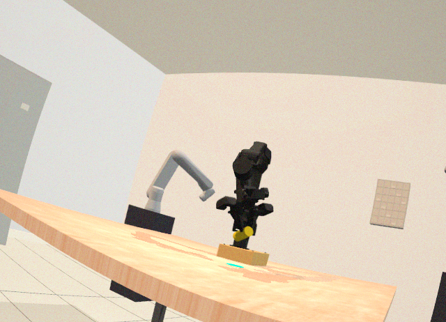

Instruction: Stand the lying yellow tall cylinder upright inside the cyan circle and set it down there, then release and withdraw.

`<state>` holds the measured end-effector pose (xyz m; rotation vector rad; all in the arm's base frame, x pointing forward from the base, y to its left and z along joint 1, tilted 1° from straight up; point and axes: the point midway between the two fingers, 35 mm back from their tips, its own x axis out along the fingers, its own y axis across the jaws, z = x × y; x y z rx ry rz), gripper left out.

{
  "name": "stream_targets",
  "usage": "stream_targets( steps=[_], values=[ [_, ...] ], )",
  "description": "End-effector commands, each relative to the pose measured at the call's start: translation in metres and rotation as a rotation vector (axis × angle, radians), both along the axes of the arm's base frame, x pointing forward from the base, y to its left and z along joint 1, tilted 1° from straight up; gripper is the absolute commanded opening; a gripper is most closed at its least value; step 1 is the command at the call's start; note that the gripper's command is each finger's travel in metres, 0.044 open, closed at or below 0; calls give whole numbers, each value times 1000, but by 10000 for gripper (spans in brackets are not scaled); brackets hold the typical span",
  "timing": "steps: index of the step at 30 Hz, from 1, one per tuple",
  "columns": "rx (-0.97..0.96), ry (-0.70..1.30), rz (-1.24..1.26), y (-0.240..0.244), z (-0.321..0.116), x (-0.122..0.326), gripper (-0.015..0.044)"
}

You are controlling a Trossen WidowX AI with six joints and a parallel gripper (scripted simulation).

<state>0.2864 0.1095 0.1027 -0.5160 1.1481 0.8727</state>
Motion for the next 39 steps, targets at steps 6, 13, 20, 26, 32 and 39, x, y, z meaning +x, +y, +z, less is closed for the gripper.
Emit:
stream_targets(
  steps=[6,13,20,26,32,39],
  values=[
    [61,-23,-23,0,-3,3,105],
    [108,-43,-36,0,-5,6,105],
    [154,-64,-48,-1,-6,9,105],
    [193,-83,-57,-2,-7,11,105],
    [231,-103,-65,-2,-8,13,105],
    [275,-126,-73,-3,-9,15,105]
  ],
)
